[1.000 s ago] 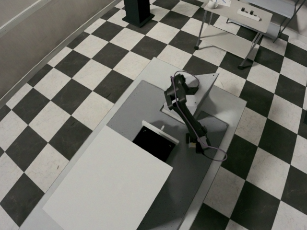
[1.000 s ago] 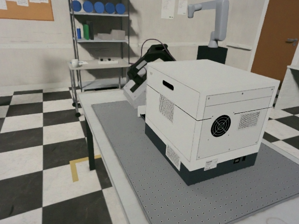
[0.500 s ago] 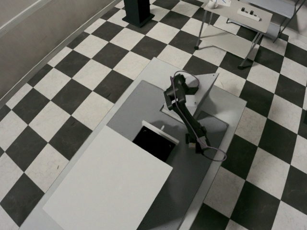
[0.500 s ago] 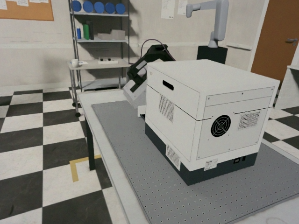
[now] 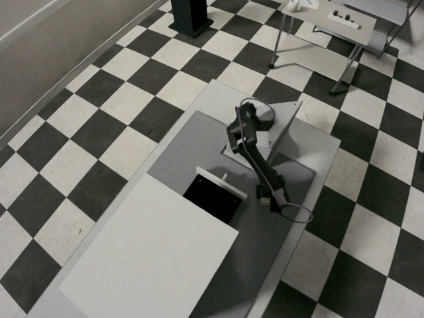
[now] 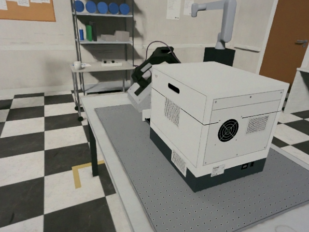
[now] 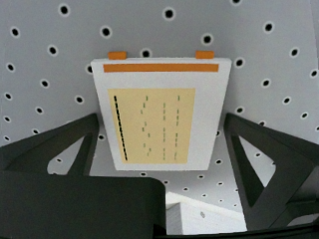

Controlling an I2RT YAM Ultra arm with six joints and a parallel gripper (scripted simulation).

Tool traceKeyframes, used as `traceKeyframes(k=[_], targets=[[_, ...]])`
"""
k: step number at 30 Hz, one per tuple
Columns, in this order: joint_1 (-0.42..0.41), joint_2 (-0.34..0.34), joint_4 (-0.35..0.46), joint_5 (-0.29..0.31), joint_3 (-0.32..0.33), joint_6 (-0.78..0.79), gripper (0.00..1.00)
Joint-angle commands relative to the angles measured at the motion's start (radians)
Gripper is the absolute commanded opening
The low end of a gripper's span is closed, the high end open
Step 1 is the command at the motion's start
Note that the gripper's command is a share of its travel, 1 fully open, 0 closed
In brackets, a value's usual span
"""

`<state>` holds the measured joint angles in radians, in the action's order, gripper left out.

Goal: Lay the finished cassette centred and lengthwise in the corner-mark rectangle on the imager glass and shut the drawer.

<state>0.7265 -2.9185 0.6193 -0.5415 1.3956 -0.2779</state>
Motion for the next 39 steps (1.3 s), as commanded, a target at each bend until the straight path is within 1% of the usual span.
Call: traceKeyframes(k=[1, 2, 39], targets=[[0.006, -0.002, -0.023, -0.013, -0.014, 0.014, 1.0], [0.007, 0.008, -0.011, -0.005, 0.003, 0.007, 1.0], [0.009, 0.011, -0.011, -0.004, -0.001, 0.005, 1.0]])
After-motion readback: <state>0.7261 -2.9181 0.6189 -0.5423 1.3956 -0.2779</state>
